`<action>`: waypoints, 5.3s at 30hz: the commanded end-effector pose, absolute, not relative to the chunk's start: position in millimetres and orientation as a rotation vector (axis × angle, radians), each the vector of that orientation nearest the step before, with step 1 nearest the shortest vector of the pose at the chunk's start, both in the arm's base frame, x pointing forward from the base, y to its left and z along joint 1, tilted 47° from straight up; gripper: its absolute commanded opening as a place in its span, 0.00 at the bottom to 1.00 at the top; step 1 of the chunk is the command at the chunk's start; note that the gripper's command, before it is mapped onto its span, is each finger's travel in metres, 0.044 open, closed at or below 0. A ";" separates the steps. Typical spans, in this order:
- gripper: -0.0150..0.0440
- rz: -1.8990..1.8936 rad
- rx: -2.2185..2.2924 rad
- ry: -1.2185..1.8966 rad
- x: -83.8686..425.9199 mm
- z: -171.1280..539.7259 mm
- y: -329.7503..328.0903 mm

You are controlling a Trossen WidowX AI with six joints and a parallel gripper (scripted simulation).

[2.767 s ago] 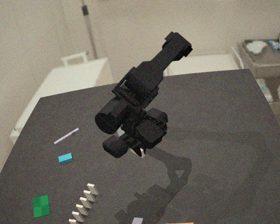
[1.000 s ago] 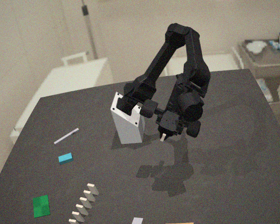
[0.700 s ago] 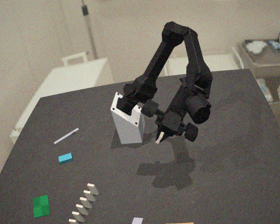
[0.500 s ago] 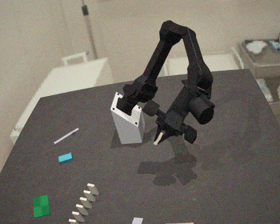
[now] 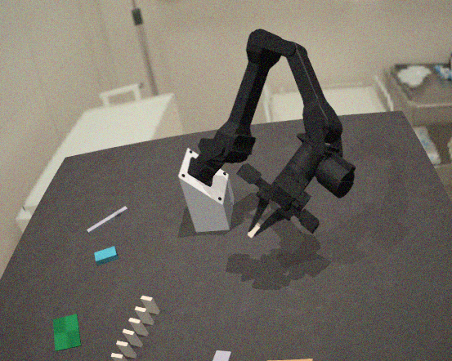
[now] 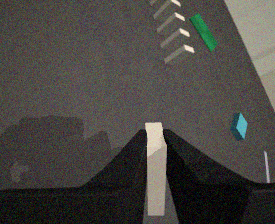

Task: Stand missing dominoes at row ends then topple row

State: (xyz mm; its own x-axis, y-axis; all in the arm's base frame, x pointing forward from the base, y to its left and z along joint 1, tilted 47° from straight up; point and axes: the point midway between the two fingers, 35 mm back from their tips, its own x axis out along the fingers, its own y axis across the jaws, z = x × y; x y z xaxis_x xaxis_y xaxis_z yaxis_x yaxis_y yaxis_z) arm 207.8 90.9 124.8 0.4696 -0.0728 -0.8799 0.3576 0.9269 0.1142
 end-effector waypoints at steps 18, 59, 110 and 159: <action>0.30 -0.306 0.482 0.575 208.6 147.6 103.2; 0.30 -0.208 0.847 0.146 187.7 181.7 112.4; 0.30 -0.208 0.841 0.151 201.8 103.8 191.9; 1.00 0.040 -0.029 0.753 271.3 129.7 115.0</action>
State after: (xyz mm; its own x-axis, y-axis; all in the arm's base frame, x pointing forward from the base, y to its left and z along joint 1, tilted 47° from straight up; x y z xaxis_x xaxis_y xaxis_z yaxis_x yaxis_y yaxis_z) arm 250.9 132.2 122.0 0.8298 -0.0823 -0.5520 0.2271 0.9533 0.1993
